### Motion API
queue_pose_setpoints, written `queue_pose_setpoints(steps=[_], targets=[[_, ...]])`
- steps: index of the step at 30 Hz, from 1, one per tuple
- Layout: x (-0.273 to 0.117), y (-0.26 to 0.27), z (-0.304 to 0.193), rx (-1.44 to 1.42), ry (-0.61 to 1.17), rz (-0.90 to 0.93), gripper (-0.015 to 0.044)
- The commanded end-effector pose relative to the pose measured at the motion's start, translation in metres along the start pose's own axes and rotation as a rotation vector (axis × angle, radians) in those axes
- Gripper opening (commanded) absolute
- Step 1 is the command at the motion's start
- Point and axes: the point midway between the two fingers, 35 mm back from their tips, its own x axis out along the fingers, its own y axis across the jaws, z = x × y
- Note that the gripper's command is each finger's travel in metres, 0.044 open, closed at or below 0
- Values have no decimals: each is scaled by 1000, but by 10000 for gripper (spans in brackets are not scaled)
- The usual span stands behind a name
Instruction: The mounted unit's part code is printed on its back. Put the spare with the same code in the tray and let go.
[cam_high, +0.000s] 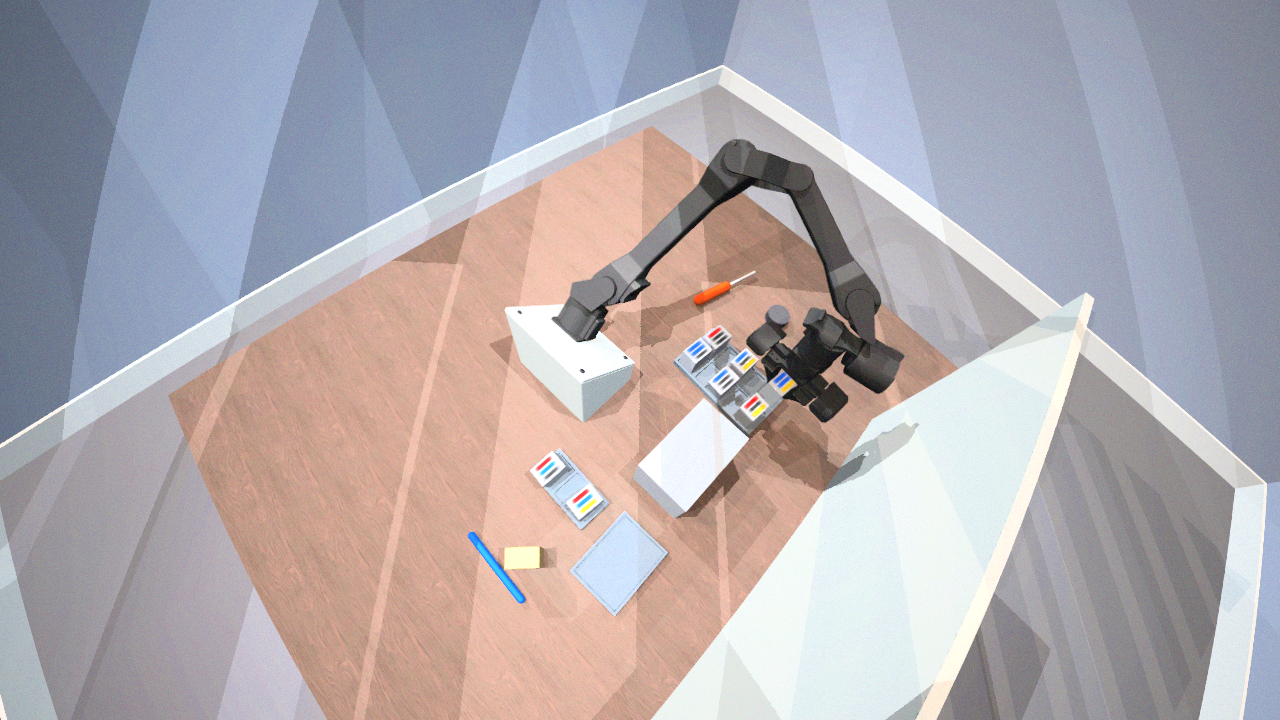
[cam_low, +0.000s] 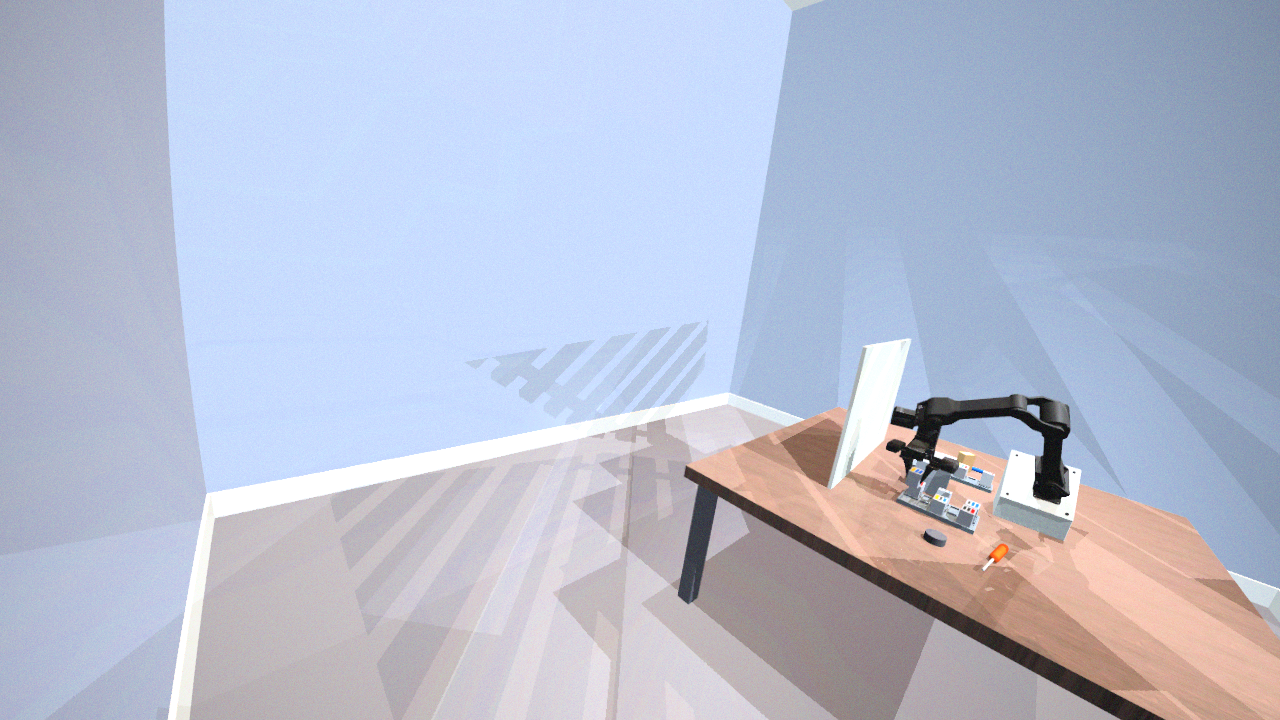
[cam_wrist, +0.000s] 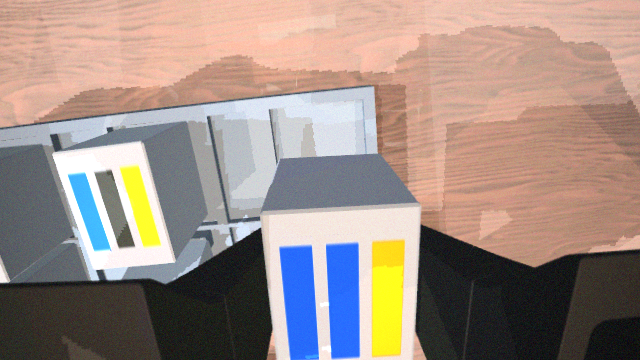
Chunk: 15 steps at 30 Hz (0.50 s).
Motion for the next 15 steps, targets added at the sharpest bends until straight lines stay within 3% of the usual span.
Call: queue_pose_setpoints(steps=[1, 15], targets=[[-27, 2, 4, -16, -7, -12, 0], [-28, 2, 2, -5, -2, -8, 0]])
